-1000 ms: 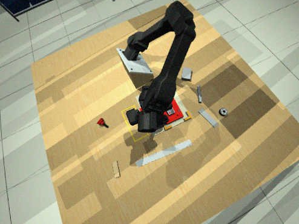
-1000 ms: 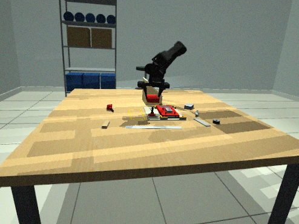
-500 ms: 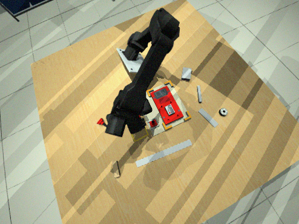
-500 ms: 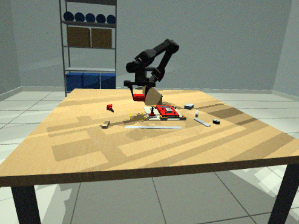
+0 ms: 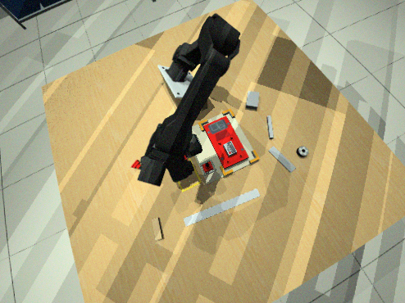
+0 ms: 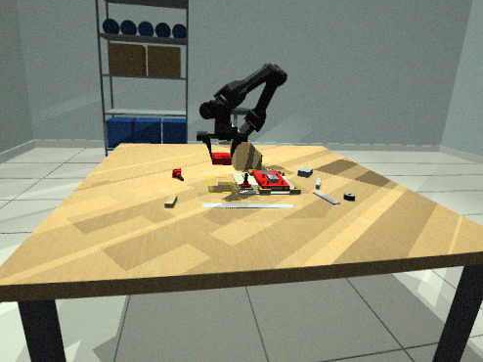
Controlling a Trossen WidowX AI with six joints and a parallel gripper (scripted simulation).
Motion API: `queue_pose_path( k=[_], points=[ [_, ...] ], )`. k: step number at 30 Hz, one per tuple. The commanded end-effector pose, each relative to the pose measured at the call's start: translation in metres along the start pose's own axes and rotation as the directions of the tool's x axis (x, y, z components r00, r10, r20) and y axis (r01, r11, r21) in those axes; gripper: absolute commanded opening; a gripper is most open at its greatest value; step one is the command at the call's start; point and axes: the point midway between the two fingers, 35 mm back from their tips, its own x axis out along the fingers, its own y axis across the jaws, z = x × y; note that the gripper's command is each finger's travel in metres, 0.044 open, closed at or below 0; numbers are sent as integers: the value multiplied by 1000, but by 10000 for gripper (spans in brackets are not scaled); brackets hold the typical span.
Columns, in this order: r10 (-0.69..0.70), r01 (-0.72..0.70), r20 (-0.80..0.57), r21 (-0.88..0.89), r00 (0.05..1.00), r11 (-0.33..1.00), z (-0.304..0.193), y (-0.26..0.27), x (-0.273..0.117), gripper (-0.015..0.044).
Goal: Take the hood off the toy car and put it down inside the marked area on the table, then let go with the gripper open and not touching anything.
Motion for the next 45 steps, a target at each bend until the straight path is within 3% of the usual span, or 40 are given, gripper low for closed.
queue_pose_path(
  k=[1,45],
  points=[
    [0,0,-1,1,1000,1000,0,0,3,0],
    [0,0,0,1,1000,1000,1,-1,36,0]
  ],
)
